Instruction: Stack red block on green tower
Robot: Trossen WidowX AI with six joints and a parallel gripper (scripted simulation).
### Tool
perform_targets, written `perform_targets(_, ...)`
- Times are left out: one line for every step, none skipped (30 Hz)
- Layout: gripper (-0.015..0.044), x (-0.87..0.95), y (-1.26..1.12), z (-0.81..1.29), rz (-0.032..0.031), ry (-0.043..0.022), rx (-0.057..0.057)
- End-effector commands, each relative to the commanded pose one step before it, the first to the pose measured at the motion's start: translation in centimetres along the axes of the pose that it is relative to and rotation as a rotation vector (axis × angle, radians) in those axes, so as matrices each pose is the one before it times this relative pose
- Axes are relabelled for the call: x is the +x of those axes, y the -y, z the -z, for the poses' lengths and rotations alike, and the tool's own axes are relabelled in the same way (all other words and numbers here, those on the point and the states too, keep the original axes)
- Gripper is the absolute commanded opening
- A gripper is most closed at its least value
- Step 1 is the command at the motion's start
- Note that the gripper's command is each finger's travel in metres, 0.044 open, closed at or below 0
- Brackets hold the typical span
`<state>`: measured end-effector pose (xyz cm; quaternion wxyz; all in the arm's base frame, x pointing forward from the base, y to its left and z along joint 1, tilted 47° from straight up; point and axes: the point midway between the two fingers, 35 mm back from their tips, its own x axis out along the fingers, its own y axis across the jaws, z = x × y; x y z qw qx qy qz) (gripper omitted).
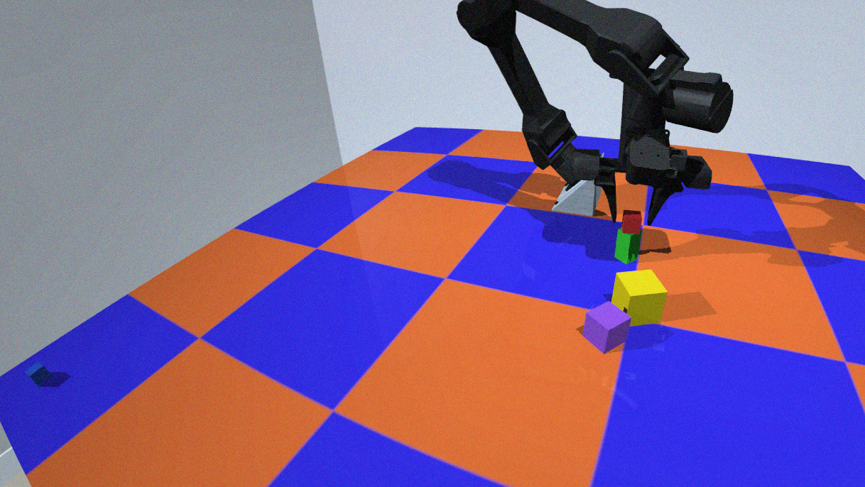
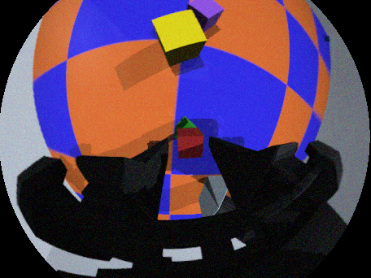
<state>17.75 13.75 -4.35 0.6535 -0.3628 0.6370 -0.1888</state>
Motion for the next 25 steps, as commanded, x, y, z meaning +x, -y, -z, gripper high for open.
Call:
perform_targets(0.0341, 0.040, -0.017, -0.012, -0.00088, 0.00061, 0.0010)
perform_targets(0.0367, 0.000, 0.000, 0.000, 0.00000, 0.00000, 0.0000)
perform_targets(0.0394, 0.000, 0.000, 0.000, 0.00000, 0.00000, 0.0000)
perform_targets(0.0420, 0.000, 0.000, 0.000, 0.00000, 0.00000, 0.0000)
perform_targets(0.0440, 0.000, 0.000, 0.000, 0.00000, 0.00000, 0.0000)
perform_targets(0.0440, 0.000, 0.000, 0.000, 0.00000, 0.00000, 0.0000)
perform_targets(0.0440, 0.000, 0.000, 0.000, 0.00000, 0.00000, 0.0000)
perform_targets(0.0440, 0.000, 0.000, 0.000, 0.00000, 0.00000, 0.0000)
perform_targets(0.0440, 0.000, 0.000, 0.000, 0.00000, 0.00000, 0.0000)
perform_targets(0.0440, 0.000, 0.000, 0.000, 0.00000, 0.00000, 0.0000)
perform_targets(0.0440, 0.000, 0.000, 0.000, 0.00000, 0.00000, 0.0000)
perform_targets(0.0440, 0.000, 0.000, 0.000, 0.00000, 0.00000, 0.0000)
perform_targets(0.0440, 0.000, 0.000, 0.000, 0.00000, 0.00000, 0.0000)
perform_targets(0.0440, 0.000, 0.000, 0.000, 0.00000, 0.00000, 0.0000)
perform_targets(0.0440, 0.000, 0.000, 0.000, 0.00000, 0.00000, 0.0000)
perform_targets(0.0440, 0.000, 0.000, 0.000, 0.00000, 0.00000, 0.0000)
perform_targets(0.0440, 0.000, 0.000, 0.000, 0.00000, 0.00000, 0.0000)
perform_targets(0.0440, 0.000, 0.000, 0.000, 0.00000, 0.00000, 0.0000)
perform_targets(0.0440, 0.000, 0.000, 0.000, 0.00000, 0.00000, 0.0000)
perform_targets(0.0440, 0.000, 0.000, 0.000, 0.00000, 0.00000, 0.0000)
perform_targets(0.0440, 0.000, 0.000, 0.000, 0.00000, 0.00000, 0.0000)
perform_targets(0.0440, 0.000, 0.000, 0.000, 0.00000, 0.00000, 0.0000)
perform_targets(0.0440, 0.000, 0.000, 0.000, 0.00000, 0.00000, 0.0000)
perform_targets(0.0440, 0.000, 0.000, 0.000, 0.00000, 0.00000, 0.0000)
perform_targets(0.0440, 0.000, 0.000, 0.000, 0.00000, 0.00000, 0.0000)
